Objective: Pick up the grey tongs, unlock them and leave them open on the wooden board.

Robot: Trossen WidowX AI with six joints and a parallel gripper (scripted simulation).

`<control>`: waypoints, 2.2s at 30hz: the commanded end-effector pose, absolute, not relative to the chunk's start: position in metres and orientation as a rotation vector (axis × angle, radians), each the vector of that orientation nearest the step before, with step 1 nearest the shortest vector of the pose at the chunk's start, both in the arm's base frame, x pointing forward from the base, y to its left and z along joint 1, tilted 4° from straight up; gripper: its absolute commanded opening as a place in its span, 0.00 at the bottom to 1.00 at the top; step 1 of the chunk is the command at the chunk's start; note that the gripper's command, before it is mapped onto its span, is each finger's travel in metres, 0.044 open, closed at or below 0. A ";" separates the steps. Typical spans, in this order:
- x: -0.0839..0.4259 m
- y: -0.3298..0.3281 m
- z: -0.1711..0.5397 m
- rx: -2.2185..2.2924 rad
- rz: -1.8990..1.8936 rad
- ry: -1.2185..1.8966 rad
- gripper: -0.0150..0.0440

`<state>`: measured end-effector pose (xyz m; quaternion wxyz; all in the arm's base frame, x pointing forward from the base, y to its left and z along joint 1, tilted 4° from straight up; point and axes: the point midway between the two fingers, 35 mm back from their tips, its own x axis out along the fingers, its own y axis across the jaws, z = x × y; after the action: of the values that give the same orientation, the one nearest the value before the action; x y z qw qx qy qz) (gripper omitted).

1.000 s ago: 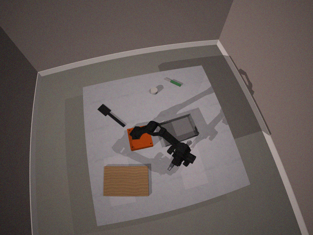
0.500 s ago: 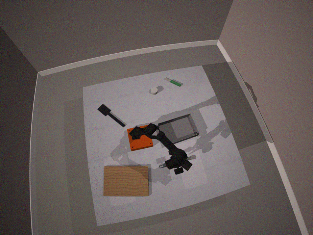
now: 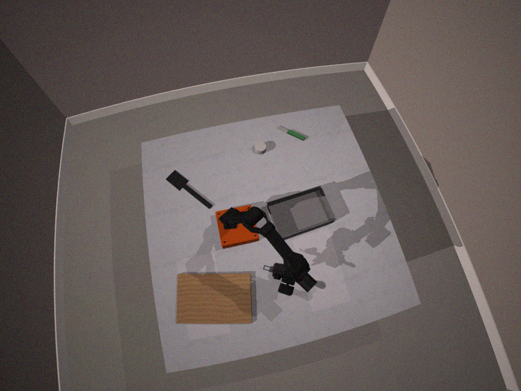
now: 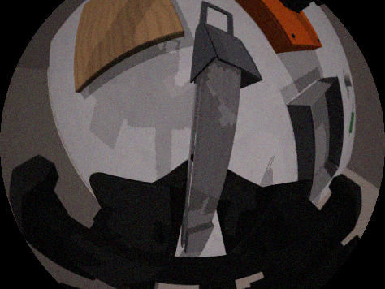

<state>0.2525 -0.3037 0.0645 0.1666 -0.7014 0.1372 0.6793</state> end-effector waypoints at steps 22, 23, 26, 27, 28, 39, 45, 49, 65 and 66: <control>0.156 -0.369 0.061 -2.130 2.052 0.211 0.00; 0.150 -0.371 0.061 -2.139 2.063 0.196 0.00; 0.130 -0.379 0.061 -2.165 2.091 0.149 0.00; 0.123 -0.382 0.060 -2.173 2.100 0.133 0.00; 0.117 -0.384 0.060 -2.181 2.109 0.117 0.00; 0.044 -0.401 0.057 -2.268 2.201 -0.060 0.00; 0.002 -0.404 0.056 -2.310 2.249 -0.165 0.00; -0.026 -0.404 0.055 -2.336 2.278 -0.241 0.00; -0.131 -0.386 0.051 -2.425 2.366 -0.553 0.00; -0.136 -0.384 0.050 -2.429 2.369 -0.567 0.00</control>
<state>-0.1190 -0.3869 0.0490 -0.1334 -0.7037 -0.1499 0.6816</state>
